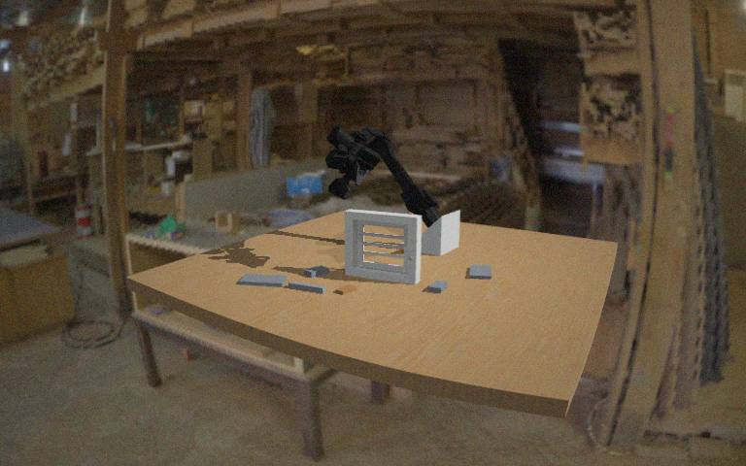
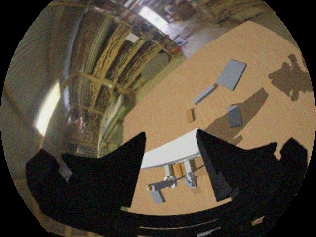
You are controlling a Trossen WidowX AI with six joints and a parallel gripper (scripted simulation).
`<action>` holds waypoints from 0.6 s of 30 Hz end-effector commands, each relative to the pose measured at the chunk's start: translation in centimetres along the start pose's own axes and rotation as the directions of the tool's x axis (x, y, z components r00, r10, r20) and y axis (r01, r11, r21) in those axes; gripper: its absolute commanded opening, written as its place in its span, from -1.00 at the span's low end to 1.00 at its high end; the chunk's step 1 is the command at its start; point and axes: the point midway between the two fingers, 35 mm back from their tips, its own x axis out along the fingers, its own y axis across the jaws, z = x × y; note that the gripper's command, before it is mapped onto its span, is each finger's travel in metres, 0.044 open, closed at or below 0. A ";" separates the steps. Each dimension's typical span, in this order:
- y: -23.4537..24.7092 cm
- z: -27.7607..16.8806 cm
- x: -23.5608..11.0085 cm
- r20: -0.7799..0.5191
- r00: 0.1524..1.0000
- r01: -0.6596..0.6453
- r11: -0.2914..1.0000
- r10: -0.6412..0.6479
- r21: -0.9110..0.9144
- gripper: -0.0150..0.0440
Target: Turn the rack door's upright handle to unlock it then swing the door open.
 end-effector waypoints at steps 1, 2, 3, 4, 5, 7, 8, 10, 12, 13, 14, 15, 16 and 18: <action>0.9 -1.0 1.0 -0.078 0.997 0.027 1.000 -0.028 -0.016 0.47; 1.1 -1.3 1.2 -0.097 0.995 0.032 0.999 -0.034 -0.021 0.47; 1.3 -1.6 1.4 -0.117 0.992 0.038 0.999 -0.041 -0.026 0.47; 1.5 -1.9 1.5 -0.136 0.990 0.044 0.999 -0.048 -0.031 0.47; 1.8 -2.2 1.7 -0.156 0.986 0.050 0.998 -0.056 -0.037 0.47; 2.2 -2.9 2.1 -0.197 0.978 0.064 0.997 -0.073 -0.052 0.47; 2.4 -3.2 2.3 -0.217 0.973 0.071 0.996 -0.082 -0.059 0.47; 2.8 -3.8 2.5 -0.256 0.961 0.085 0.994 -0.101 -0.073 0.47; 3.2 -4.5 2.7 -0.293 0.948 0.099 0.991 -0.121 -0.089 0.47; 3.4 -4.8 2.8 -0.311 0.941 0.106 0.990 -0.131 -0.097 0.47; 3.6 -5.1 2.9 -0.328 0.934 0.113 0.988 -0.142 -0.106 0.47; 3.8 -5.4 3.0 -0.345 0.926 0.120 0.986 -0.153 -0.115 0.47; 4.1 -5.7 3.1 -0.361 0.918 0.127 0.984 -0.164 -0.125 0.47; 4.6 -6.4 3.2 -0.390 0.901 0.141 0.979 -0.188 -0.145 0.47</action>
